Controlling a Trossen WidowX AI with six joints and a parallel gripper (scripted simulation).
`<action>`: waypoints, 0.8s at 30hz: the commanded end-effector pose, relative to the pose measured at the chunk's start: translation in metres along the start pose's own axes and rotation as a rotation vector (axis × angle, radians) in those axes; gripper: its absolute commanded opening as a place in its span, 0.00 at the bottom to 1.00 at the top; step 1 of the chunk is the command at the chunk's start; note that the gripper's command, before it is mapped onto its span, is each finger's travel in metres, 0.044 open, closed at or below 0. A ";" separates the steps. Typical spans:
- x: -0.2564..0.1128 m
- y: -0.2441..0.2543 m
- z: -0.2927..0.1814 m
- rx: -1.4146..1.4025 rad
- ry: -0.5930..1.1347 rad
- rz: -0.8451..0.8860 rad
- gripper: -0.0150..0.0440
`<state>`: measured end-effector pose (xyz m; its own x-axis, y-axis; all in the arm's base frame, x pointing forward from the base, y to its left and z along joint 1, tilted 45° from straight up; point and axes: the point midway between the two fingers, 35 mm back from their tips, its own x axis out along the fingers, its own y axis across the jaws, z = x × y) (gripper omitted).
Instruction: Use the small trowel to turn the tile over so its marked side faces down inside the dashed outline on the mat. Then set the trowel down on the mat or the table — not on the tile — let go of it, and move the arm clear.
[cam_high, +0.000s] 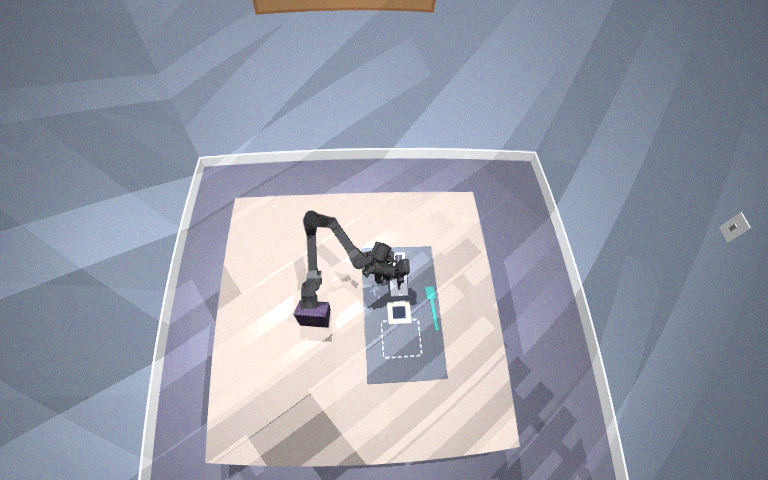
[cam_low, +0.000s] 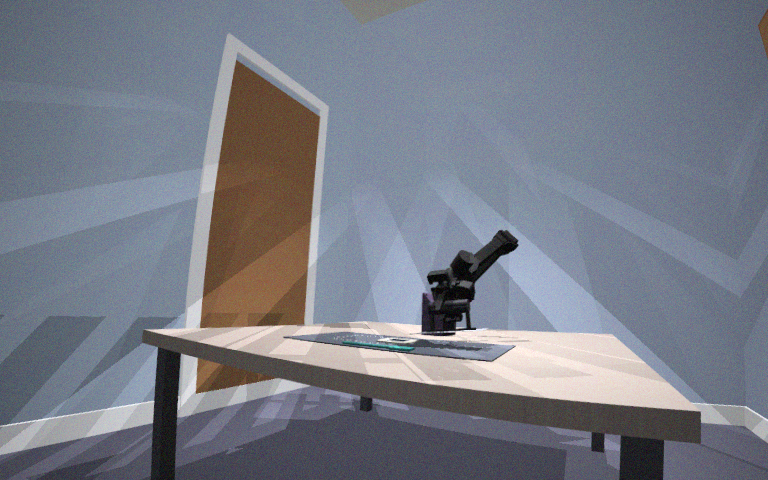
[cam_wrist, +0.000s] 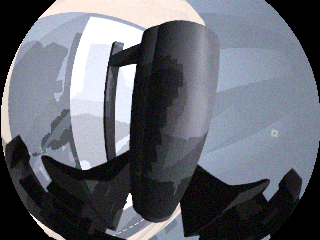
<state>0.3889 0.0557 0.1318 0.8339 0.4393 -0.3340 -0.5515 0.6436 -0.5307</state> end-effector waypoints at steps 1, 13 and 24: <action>0.002 0.002 -0.002 -0.003 0.003 -0.010 0.25; 0.011 0.019 -0.004 -0.002 0.002 -0.010 0.25; 0.016 0.031 -0.005 -0.002 0.002 -0.010 0.25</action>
<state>0.3842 0.0799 0.1061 0.8341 0.4385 -0.3347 -0.5512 0.6377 -0.5381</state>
